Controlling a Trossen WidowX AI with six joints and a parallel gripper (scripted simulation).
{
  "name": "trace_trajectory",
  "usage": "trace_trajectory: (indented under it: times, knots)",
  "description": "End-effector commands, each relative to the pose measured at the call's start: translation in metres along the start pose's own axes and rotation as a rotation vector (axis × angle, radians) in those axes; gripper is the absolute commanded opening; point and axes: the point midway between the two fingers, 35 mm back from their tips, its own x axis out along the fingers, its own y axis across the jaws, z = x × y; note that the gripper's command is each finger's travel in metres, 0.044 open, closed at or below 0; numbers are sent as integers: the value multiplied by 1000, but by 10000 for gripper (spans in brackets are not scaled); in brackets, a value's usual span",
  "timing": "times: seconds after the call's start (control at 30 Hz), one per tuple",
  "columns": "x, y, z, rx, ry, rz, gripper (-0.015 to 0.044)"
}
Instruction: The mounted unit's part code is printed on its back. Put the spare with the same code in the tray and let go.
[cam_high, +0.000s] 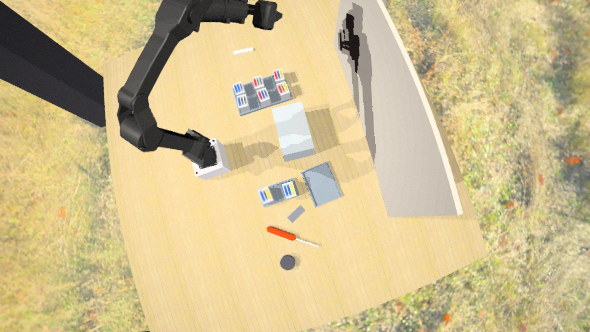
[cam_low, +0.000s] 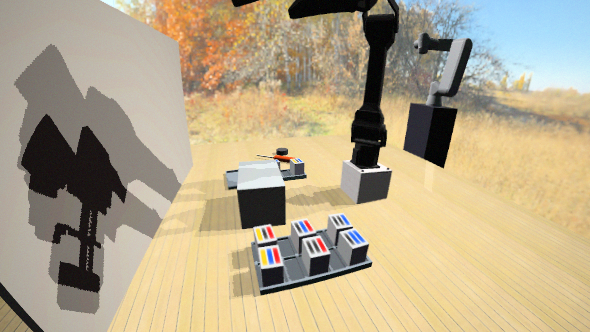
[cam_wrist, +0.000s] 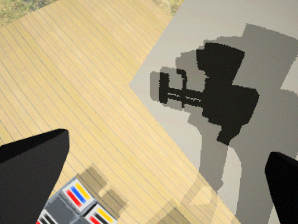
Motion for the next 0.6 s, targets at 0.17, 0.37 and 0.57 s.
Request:
trace_trajectory:
  times: [0.17, 0.37, 0.57]
  knots:
    - [81, -84, -78, 307, 407, -41, 440]
    - [112, -130, -150, 567, 679, -32, 440]
    - [123, -159, -209, 794, 872, -13, 440]
